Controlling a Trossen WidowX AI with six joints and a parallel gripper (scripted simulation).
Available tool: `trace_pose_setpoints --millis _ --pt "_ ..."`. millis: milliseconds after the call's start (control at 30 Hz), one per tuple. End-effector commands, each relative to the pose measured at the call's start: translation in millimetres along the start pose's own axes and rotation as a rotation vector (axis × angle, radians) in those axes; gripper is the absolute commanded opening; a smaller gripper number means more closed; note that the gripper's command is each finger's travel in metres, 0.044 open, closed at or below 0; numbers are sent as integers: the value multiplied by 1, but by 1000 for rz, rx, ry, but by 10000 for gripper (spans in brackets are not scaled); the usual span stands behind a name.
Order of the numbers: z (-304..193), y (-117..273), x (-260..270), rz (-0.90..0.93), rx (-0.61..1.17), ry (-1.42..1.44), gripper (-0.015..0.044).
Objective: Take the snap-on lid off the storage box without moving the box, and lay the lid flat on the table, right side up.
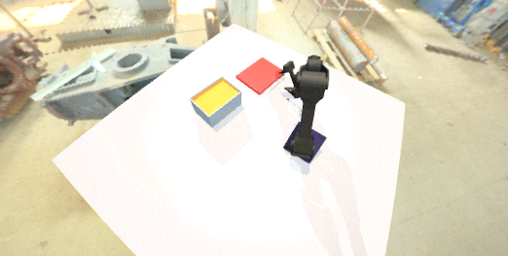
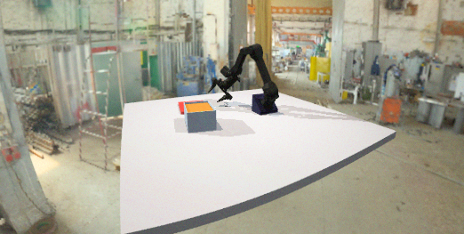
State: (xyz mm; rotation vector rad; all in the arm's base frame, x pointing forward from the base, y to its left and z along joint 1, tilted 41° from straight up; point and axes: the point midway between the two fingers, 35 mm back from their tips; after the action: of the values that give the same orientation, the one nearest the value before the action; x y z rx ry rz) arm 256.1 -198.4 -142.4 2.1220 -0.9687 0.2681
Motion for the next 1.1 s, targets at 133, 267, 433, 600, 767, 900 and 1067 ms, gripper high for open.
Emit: trace_pose_setpoints --millis 133,267,433,600,767,900,1067 --pt "0 12 10 3 2 8 440" --pt "0 19 14 2 1 8 440" --pt "0 28 19 2 1 8 440" --pt "-1 37 24 2 1 8 440" --pt "-1 45 29 1 0 8 440" --pt "-1 52 33 1 0 8 440" --pt "-2 61 37 1 0 8 440"
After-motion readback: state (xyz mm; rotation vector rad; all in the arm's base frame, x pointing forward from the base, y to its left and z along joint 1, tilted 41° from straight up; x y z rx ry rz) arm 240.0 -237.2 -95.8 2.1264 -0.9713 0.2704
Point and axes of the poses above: the point midway between the two fingers, 35 mm back from their tips, its own y axis back along the fingers, its own x axis across the jaws, z = x × y, and after that the axes turned 5 degrees about -y, right-handed
